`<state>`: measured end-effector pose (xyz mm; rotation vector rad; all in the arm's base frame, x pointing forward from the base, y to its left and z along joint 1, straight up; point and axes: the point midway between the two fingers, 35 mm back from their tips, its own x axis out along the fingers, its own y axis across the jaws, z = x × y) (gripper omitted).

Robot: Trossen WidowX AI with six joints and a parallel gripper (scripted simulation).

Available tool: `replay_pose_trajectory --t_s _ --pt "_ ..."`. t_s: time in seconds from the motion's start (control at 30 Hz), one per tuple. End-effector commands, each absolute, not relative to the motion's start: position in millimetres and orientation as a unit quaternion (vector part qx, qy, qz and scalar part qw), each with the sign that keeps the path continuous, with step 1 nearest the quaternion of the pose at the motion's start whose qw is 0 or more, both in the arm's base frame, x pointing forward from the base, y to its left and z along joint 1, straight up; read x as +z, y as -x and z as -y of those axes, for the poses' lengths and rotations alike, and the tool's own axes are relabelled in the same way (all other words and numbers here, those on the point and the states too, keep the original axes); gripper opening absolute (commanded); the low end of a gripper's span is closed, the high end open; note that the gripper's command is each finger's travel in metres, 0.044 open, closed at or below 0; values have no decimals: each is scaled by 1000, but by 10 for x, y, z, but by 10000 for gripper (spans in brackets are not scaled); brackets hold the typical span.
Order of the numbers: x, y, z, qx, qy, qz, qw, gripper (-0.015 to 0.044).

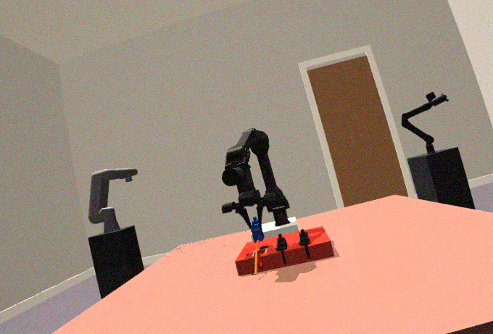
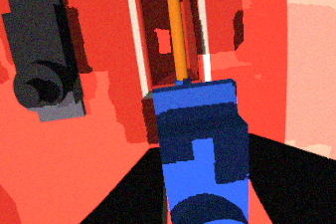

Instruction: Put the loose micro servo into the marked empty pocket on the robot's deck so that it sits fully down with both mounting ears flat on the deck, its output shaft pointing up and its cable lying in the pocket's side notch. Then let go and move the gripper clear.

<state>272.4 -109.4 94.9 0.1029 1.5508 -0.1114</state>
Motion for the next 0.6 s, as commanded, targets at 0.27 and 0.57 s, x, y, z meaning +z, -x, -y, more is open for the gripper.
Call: replay_pose_trajectory --t_s 0.27,0.57 --pt "986 -3190 1152 -51 -48 -695 715 0" --pt "922 -3221 1156 -51 -48 -695 715 0"
